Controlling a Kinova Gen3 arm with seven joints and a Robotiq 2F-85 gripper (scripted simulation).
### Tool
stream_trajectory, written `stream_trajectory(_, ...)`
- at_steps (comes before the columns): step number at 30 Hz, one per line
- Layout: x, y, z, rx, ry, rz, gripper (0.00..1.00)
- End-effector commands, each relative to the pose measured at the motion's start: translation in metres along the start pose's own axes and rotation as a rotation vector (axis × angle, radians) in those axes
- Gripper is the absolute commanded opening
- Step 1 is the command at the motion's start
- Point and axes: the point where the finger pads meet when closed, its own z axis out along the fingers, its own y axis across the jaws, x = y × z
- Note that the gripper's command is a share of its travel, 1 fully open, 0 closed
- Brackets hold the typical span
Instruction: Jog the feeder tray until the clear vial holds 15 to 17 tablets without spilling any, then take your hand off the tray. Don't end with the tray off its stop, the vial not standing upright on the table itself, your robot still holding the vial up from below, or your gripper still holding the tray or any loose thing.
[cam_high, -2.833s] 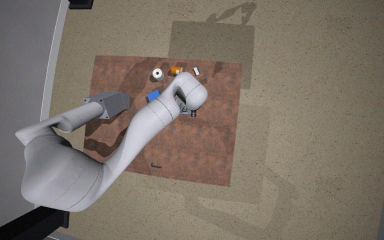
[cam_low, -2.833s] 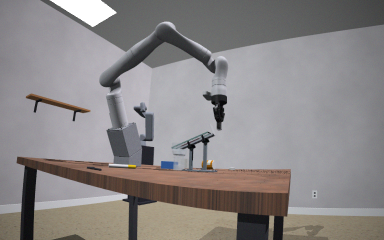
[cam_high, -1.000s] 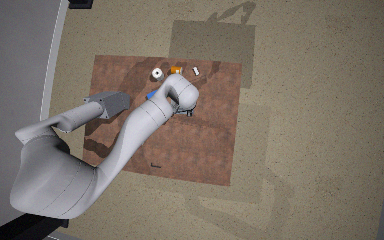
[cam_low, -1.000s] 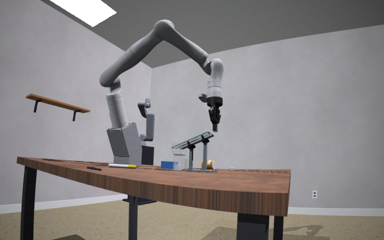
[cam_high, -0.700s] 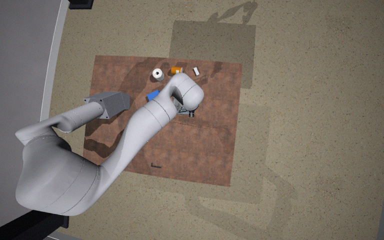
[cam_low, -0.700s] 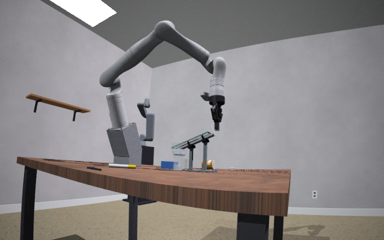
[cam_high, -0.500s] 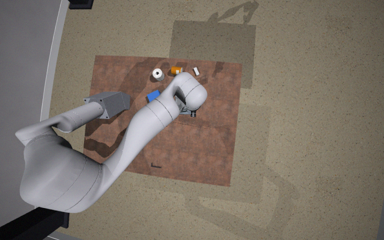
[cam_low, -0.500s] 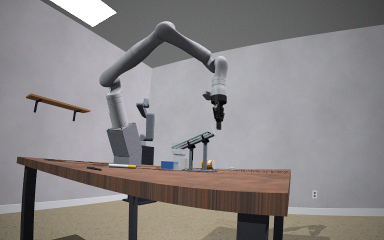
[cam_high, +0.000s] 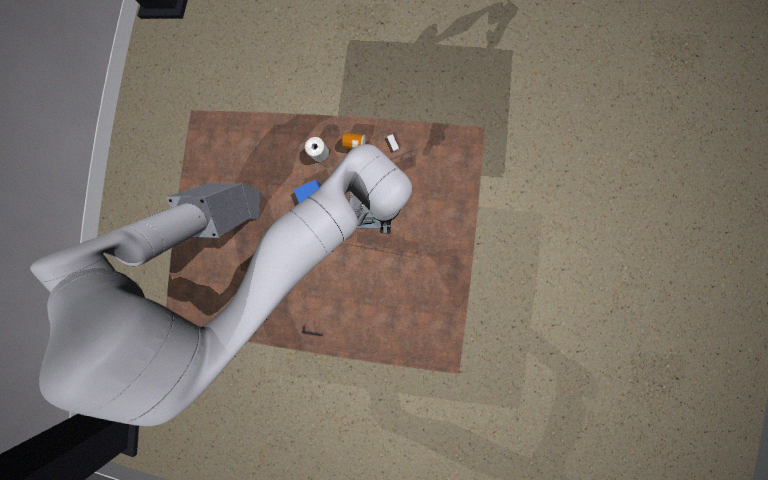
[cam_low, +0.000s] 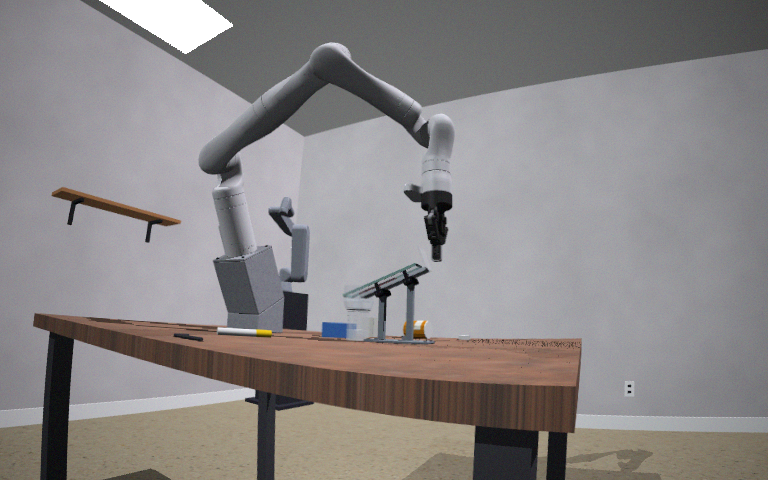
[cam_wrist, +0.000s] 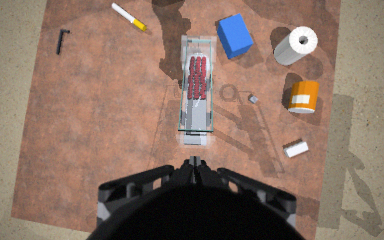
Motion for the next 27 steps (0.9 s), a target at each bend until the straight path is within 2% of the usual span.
stream_trajectory(1, 0.008, -0.001, 0.001, 0.001, 0.001, -0.004, 0.0)
stream_trajectory(6, 0.02, -0.001, 0.006, 0.001, 0.001, -0.004, 0.0)
stream_trajectory(14, 0.021, -0.001, 0.006, 0.001, 0.001, -0.004, 0.0)
stream_trajectory(27, -0.005, 0.0, -0.004, 0.001, 0.001, -0.004, 0.0)
